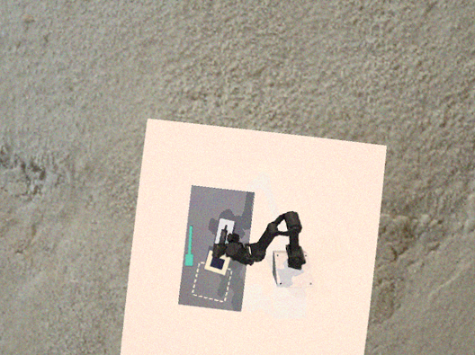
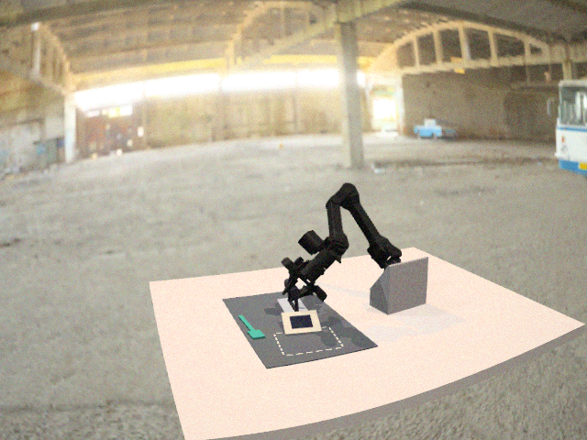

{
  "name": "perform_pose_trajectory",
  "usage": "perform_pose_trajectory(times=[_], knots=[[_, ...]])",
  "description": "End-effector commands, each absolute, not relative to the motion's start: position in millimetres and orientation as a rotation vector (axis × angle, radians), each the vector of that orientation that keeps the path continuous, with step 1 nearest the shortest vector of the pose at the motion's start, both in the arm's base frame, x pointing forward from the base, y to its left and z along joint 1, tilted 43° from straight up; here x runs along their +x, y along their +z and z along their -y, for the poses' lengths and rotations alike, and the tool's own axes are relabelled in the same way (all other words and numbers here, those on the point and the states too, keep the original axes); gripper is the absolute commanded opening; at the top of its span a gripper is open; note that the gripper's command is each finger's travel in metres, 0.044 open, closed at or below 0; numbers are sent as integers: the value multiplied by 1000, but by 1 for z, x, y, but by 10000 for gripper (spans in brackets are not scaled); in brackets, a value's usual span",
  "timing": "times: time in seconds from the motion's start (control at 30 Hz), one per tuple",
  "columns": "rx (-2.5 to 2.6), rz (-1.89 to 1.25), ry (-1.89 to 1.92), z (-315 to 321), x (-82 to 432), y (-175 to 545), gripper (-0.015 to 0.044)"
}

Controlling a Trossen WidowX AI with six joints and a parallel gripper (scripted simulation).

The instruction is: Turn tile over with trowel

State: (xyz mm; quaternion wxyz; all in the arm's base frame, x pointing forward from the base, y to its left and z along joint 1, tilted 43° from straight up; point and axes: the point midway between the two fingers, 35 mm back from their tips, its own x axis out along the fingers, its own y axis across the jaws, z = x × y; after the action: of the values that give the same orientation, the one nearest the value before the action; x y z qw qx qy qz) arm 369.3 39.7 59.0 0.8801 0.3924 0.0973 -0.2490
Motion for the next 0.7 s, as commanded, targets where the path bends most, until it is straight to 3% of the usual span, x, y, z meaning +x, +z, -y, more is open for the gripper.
perform_pose_trajectory(times=[0.0, 0.67], knots=[[837, -191, -494, -52, 372, 68, 0], [839, -192, -494, -89, 368, 69, 0]])
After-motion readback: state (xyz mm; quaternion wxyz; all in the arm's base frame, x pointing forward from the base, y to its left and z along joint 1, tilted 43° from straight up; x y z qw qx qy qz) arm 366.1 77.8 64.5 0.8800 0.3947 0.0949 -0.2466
